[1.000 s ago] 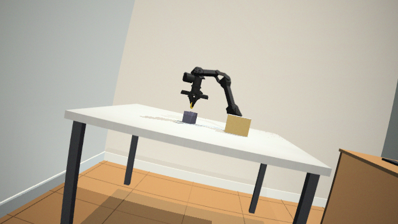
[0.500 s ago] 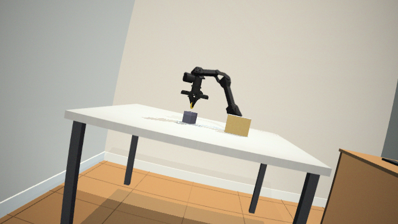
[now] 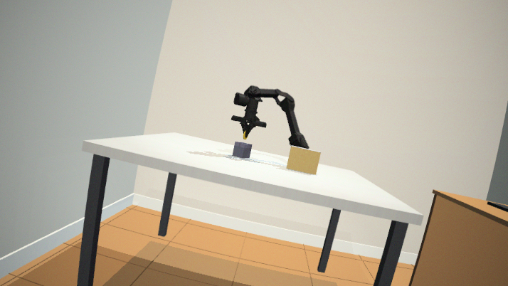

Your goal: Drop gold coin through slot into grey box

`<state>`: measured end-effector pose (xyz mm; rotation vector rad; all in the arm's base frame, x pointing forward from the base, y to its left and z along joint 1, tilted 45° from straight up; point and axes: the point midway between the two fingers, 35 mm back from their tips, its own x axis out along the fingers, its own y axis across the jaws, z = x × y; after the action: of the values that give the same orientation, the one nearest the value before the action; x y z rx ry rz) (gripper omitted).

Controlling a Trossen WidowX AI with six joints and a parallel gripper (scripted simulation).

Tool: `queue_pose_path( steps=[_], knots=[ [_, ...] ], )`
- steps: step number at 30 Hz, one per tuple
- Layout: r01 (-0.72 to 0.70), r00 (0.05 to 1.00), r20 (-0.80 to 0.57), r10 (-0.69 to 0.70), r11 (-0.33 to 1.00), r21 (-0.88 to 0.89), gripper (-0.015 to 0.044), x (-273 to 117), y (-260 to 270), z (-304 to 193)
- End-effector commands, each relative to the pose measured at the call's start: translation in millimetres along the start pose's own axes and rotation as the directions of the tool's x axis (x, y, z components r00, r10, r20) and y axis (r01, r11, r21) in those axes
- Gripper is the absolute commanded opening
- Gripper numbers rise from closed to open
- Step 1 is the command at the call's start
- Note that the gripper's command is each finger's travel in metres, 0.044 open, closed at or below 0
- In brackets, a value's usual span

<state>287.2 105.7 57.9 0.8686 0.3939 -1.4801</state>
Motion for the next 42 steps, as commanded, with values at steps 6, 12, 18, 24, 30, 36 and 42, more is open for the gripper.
queue_pose_path(
  steps=[6, 12, 18, 24, 30, 36, 42],
  knots=[
    [0.004, 1.0, 0.001, -0.005, 1.0, 0.006, 0.0, -0.6, 0.2, -1.9],
    [0.004, 1.0, 0.002, -0.004, 1.0, 0.007, 0.0004, -1.8, 1.7, -0.9],
    [0.002, 1.0, 0.004, -0.002, 1.0, -0.001, 0.0, -0.5, 0.3, -1.1],
    [0.002, 1.0, 0.004, -0.002, 1.0, -0.001, 0.0, 1.7, 0.2, -0.9],
    [0.002, 1.0, 0.004, -0.002, 1.0, -0.005, 0.0, 4.3, 0.5, 1.0],
    [0.002, 1.0, 0.004, -0.002, 1.0, -0.007, 0.0, 6.2, 0.2, 1.3],
    [0.002, 1.0, 0.004, -0.002, 1.0, -0.006, 0.0, 8.5, 0.2, 0.3]
  ],
)
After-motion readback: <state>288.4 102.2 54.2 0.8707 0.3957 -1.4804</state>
